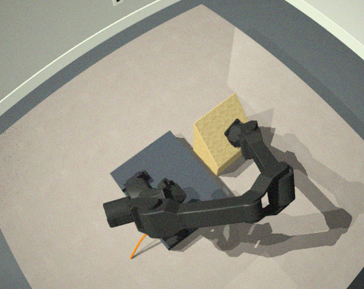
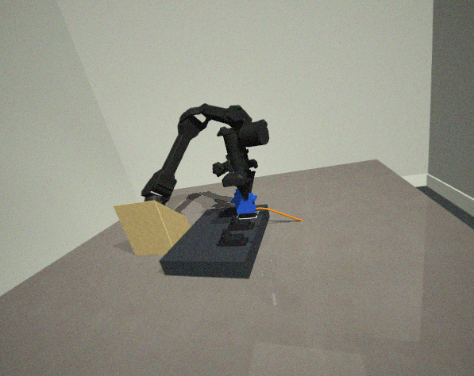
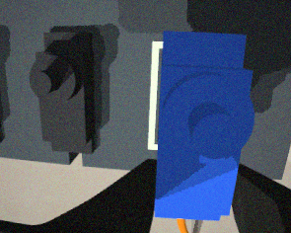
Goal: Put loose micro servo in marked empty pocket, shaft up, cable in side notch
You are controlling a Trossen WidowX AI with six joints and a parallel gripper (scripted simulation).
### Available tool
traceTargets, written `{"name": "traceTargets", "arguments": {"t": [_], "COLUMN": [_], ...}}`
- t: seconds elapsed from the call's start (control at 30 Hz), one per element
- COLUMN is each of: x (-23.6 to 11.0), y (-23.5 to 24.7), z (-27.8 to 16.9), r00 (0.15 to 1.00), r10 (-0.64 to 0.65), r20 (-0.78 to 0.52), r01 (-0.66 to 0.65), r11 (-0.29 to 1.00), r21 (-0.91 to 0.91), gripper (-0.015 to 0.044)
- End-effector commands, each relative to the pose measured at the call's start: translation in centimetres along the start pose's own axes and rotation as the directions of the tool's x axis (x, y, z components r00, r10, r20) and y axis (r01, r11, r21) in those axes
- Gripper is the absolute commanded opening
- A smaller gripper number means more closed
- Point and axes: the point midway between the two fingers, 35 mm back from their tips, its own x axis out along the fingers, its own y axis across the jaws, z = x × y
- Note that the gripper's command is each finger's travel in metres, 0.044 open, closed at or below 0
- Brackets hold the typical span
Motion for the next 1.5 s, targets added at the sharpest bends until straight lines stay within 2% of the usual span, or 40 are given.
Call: {"name": "traceTargets", "arguments": {"t": [0.0,1.47], "x": [0.6,2.2], "y": [0.0,0.0], "z": [0.2,0.2], "r00": [1.000,1.000], "r10": [-0.005,-0.006], "r20": [0.001,0.001], "r01": [0.005,0.006], "r11": [1.000,1.000], "r21": [0.011,0.011], "gripper": [0.0000,0.0000]}}
